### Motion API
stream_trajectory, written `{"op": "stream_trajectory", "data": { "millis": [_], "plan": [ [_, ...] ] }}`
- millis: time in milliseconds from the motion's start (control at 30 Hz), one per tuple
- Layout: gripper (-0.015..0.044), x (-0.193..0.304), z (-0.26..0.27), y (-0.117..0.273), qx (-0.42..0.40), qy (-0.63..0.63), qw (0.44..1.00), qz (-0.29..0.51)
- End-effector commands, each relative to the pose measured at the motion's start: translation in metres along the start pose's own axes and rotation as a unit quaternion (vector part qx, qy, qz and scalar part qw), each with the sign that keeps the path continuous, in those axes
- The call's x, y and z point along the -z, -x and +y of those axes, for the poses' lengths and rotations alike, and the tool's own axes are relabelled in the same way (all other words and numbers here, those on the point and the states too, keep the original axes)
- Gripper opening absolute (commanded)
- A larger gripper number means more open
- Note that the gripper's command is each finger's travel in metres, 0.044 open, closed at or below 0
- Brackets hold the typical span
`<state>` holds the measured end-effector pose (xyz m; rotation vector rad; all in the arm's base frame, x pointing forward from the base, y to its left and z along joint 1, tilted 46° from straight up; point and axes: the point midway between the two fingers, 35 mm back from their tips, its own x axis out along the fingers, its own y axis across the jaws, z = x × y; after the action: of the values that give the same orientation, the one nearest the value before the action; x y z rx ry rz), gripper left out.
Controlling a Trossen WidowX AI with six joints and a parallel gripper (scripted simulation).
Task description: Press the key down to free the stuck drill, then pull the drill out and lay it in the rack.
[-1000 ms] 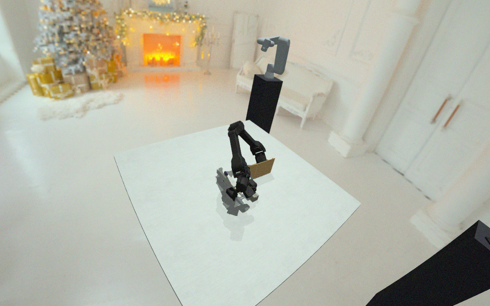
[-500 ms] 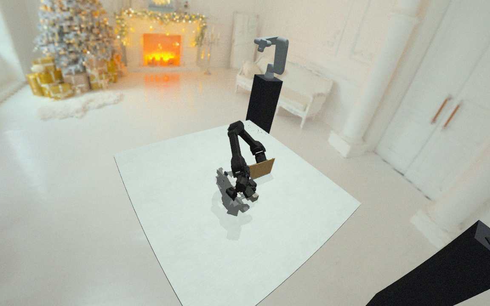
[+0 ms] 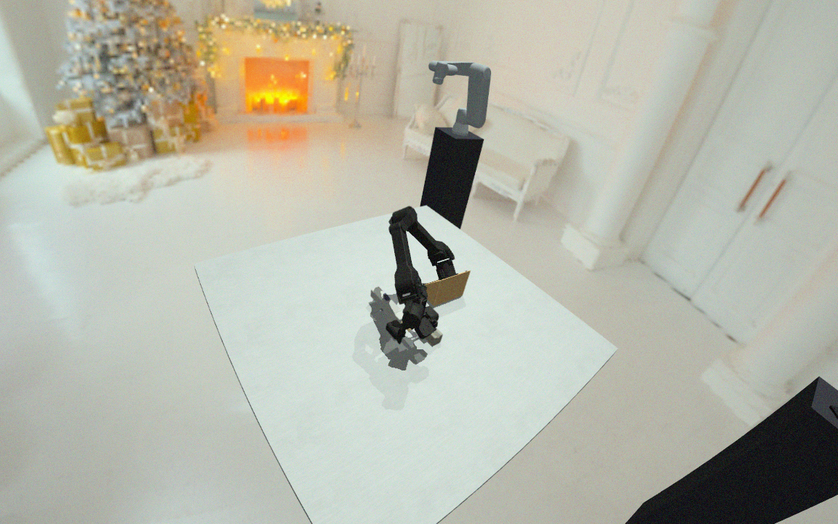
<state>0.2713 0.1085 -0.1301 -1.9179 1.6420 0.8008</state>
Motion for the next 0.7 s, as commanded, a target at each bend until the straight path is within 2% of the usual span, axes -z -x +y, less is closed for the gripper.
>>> {"op": "stream_trajectory", "data": {
  "millis": [0,667],
  "plan": [
    [0.0440,0.0020,0.0019,-0.0017,0.000,0.005,1.000,0.004],
    [0.0440,0.0040,0.0037,-0.0034,0.000,0.005,1.000,0.004]
  ]
}}
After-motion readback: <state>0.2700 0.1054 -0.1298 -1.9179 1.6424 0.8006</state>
